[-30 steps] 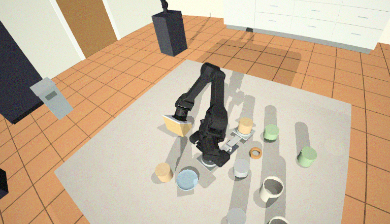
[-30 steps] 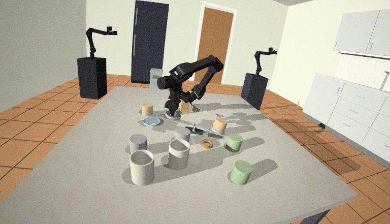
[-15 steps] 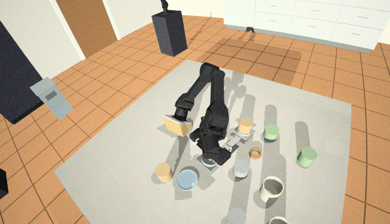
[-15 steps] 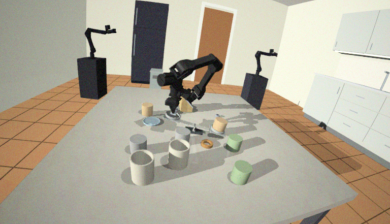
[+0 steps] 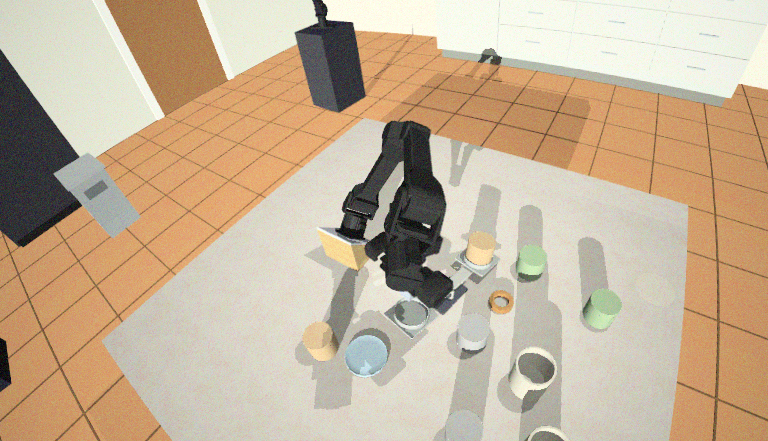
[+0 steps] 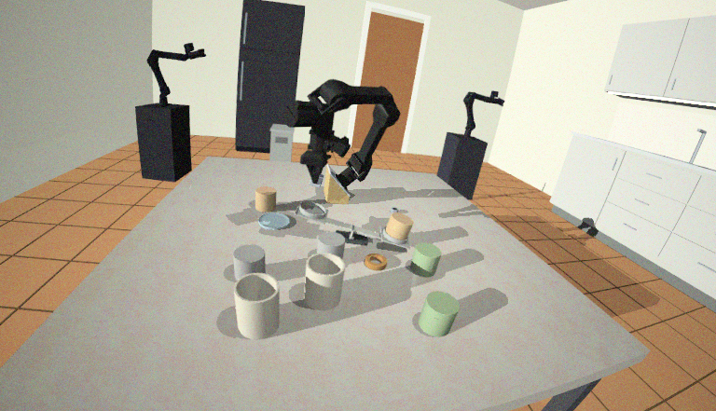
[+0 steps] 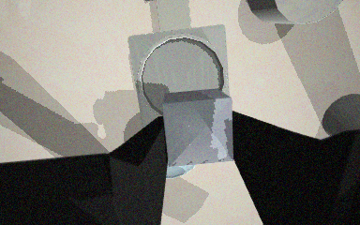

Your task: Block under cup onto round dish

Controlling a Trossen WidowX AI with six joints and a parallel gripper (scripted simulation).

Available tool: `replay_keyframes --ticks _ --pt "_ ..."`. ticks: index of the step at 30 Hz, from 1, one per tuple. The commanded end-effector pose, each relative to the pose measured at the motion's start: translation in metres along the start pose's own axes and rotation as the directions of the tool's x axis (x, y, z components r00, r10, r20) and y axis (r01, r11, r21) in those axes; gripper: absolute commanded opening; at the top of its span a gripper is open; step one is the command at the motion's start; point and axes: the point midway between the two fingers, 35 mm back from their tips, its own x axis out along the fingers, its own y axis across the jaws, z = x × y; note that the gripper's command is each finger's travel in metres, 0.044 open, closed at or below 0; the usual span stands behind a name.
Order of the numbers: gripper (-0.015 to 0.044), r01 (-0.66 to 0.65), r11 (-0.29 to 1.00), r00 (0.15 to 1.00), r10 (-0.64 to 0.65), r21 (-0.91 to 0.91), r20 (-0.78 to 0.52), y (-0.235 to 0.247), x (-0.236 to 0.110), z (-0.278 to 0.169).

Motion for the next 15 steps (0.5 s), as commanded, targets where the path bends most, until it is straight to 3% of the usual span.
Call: replay_keyframes --ticks 1,15 --pt "0.0000 -0.003 1.000 1.000 0.003 -0.002 -0.001 0.002 -0.006 -0.002" --pt "0.0000 -0.001 1.000 1.000 0.001 -0.002 -0.007 0.018 0.065 -0.101"
